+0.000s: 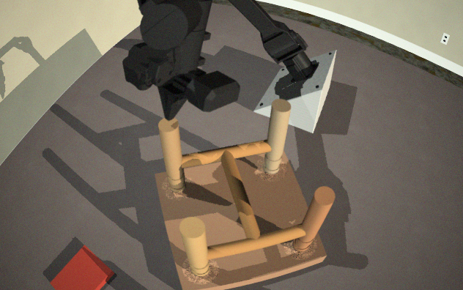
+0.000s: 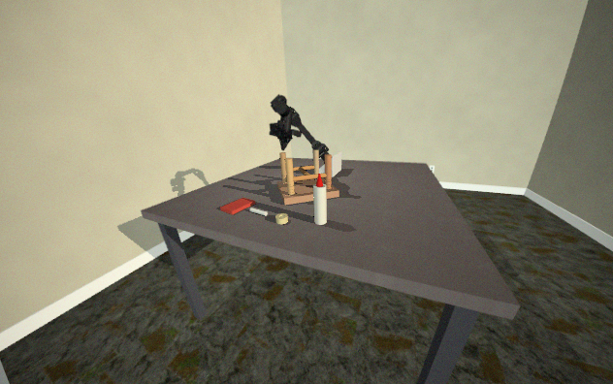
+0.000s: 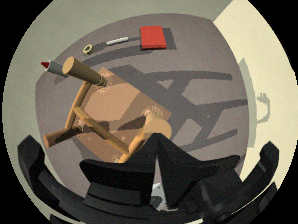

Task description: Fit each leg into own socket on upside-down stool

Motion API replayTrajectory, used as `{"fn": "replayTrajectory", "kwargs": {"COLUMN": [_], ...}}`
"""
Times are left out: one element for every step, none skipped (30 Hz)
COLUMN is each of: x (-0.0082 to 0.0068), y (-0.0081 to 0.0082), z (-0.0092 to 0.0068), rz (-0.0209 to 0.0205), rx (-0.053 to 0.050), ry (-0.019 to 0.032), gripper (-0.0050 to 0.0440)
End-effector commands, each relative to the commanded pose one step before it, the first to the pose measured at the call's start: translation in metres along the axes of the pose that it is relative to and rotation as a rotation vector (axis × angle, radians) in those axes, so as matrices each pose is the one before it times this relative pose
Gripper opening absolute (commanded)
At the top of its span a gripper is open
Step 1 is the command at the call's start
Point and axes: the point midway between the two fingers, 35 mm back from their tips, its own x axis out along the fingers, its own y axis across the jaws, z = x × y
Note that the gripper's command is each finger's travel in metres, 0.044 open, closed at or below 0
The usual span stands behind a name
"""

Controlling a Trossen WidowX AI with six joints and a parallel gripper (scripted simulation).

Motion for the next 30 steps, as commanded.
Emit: {"fn": "replayTrajectory", "kwargs": {"x": [0.00407, 0.00162, 0.00000, 0.00000, 0.00162, 0.00162, 0.00133, 0.00080, 0.00027, 0.00016, 0.00031, 0.00046, 0.00062, 0.00078, 0.00088, 0.00092, 0.00093, 0.00093, 0.00093, 0.00000, 0.00000, 0.00093, 0.00093, 0.00093, 0.00093, 0.00093, 0.00093, 0.00093, 0.00093, 0.00093], "y": [-0.00289, 0.00005, 0.00000, 0.00000, 0.00005, 0.00004, 0.00003, 0.00002, 0.00000, 0.00000, 0.00001, 0.00001, 0.00002, 0.00002, 0.00002, 0.00002, 0.00002, 0.00001, 0.00001, 0.00000, 0.00000, 0.00001, 0.00001, 0.00001, 0.00000, 0.00000, 0.00000, 0.00000, 0.00000, -0.00001], "z": [-0.00141, -0.00027, 0.00000, 0.00000, -0.00028, -0.00029, -0.00025, -0.00015, -0.00005, -0.00004, -0.00007, -0.00010, -0.00014, -0.00018, -0.00020, -0.00021, -0.00022, -0.00022, -0.00023, 0.00000, 0.00000, -0.00023, -0.00023, -0.00024, -0.00024, -0.00024, -0.00025, -0.00025, -0.00025, -0.00026], "rz": [-0.00154, 0.00009, 0.00000, 0.00000, 0.00008, 0.00008, 0.00006, 0.00003, 0.00001, 0.00001, 0.00001, 0.00002, 0.00002, 0.00002, 0.00003, 0.00002, 0.00002, 0.00002, 0.00002, 0.00000, 0.00000, 0.00001, 0.00001, 0.00001, 0.00001, 0.00000, 0.00000, 0.00000, 0.00000, -0.00001], "rx": [0.0007, 0.0000, 0.0000, 0.0000, 0.0000, 0.0000, 0.0000, 0.0000, 0.0000, 0.0000, 0.0000, 0.0000, 0.0000, 0.0000, 0.0000, 0.0000, 0.0000, 0.0000, 0.0000, 0.0000, 0.0000, 0.0000, 0.0000, 0.0000, 0.0000, 0.0000, 0.0000, 0.0000, 0.0000, 0.0000], "ry": [-0.00390, 0.00004, 0.00000, 0.00000, 0.00003, 0.00003, 0.00002, 0.00001, 0.00000, 0.00000, 0.00001, 0.00001, 0.00001, 0.00002, 0.00002, 0.00002, 0.00001, 0.00001, 0.00001, 0.00000, 0.00000, 0.00001, 0.00001, 0.00001, 0.00000, 0.00000, 0.00000, 0.00000, 0.00000, 0.00000], "gripper": [0.0000, 0.0000, 0.0000, 0.0000, 0.0000, 0.0000, 0.0000, 0.0000, 0.0000, 0.0000, 0.0000, 0.0000, 0.0000, 0.0000, 0.0000, 0.0000, 0.0000, 0.0000, 0.0000, 0.0000, 0.0000, 0.0000, 0.0000, 0.0000, 0.0000, 0.0000, 0.0000, 0.0000, 0.0000, 0.0000]}}
